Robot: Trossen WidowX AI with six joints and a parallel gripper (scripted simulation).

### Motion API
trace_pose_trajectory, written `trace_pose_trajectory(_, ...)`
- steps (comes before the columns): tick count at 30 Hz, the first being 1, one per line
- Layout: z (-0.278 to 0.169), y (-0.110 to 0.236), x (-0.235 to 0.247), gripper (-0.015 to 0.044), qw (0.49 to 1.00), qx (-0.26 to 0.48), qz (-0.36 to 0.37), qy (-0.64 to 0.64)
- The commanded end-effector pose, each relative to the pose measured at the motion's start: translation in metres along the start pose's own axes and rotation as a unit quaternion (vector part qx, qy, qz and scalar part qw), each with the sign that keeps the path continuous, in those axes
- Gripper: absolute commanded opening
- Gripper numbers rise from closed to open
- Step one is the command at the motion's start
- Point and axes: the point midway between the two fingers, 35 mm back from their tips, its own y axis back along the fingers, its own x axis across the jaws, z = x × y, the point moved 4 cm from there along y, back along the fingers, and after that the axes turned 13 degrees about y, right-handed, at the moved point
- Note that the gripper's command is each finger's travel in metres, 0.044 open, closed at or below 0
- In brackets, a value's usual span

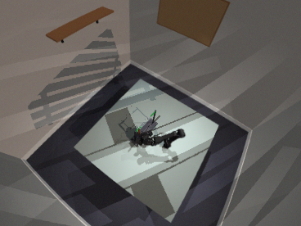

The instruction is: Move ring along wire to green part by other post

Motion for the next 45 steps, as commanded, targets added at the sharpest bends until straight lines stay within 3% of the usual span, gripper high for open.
trace_pose_trajectory(1,0.0,0.007,0.001,0.016,1.0,0.001,0.0,-0.003)
trace_pose_trajectory(14,0.0,0.048,0.0,0.016,1.0,0.0,-0.001,-0.003)
trace_pose_trajectory(34,0.0,0.048,0.0,0.016,1.0,0.0,-0.001,-0.003)
trace_pose_trajectory(41,0.0,0.089,-0.001,0.0344,1.0,-0.002,0.001,0.0)
trace_pose_trajectory(45,0.001,0.09,-0.002,0.044,1.0,-0.003,0.001,0.0)
